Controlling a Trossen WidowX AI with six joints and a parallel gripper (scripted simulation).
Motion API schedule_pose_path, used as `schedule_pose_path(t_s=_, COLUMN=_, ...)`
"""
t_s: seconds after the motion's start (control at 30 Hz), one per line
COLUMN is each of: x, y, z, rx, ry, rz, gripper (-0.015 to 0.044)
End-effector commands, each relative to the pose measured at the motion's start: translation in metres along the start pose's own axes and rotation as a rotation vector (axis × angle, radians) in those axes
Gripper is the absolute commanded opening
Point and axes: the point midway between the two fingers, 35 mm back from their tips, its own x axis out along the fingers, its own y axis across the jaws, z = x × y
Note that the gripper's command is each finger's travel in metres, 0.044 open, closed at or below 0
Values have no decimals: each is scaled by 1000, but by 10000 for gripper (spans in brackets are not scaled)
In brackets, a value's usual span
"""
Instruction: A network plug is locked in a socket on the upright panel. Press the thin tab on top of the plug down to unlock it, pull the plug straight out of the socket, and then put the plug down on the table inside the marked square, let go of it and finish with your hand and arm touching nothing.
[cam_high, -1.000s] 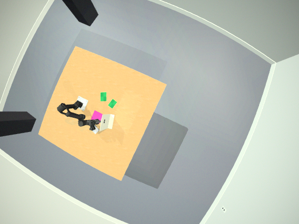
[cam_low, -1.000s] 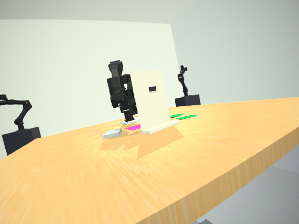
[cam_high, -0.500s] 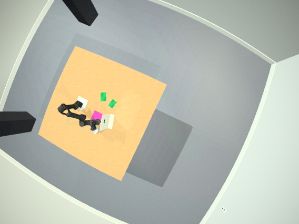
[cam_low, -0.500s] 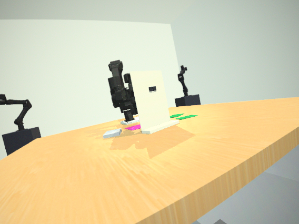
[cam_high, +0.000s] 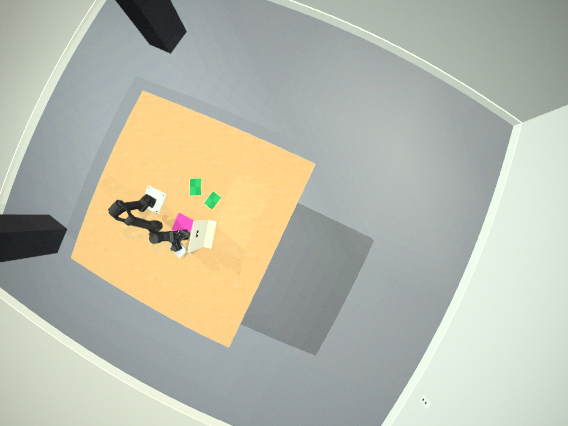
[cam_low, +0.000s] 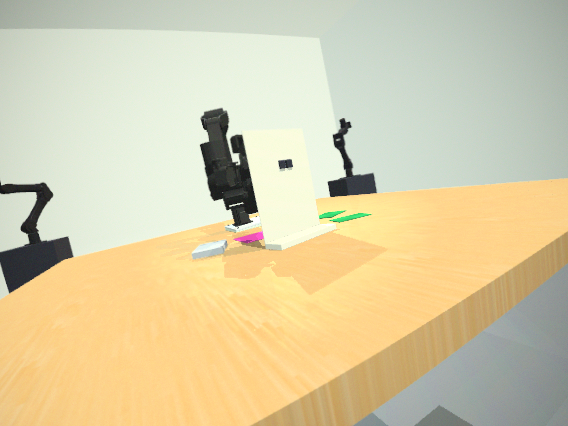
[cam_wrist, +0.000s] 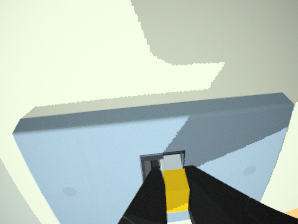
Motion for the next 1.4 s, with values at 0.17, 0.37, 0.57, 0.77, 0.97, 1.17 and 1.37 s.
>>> schedule_pose_path(t_s=0.17, x=-6, y=0, z=-2, rx=-4, ry=-1, rz=-1, gripper=0)
schedule_pose_path(t_s=0.37, x=-10, y=0, z=-3, rx=-4, ry=-1, rz=-1, gripper=0)
schedule_pose_path(t_s=0.57, x=-14, y=-1, z=-4, rx=-4, ry=-1, rz=-2, gripper=0)
schedule_pose_path(t_s=0.77, x=-19, y=-1, z=-5, rx=-4, ry=-1, rz=-2, gripper=0)
schedule_pose_path(t_s=0.97, x=-23, y=-1, z=-7, rx=-4, ry=-1, rz=-3, gripper=0)
schedule_pose_path(t_s=1.17, x=-27, y=-1, z=-8, rx=-3, ry=-1, rz=-3, gripper=0)
schedule_pose_path(t_s=1.37, x=-32, y=-1, z=-9, rx=-3, ry=-1, rz=-3, gripper=0)
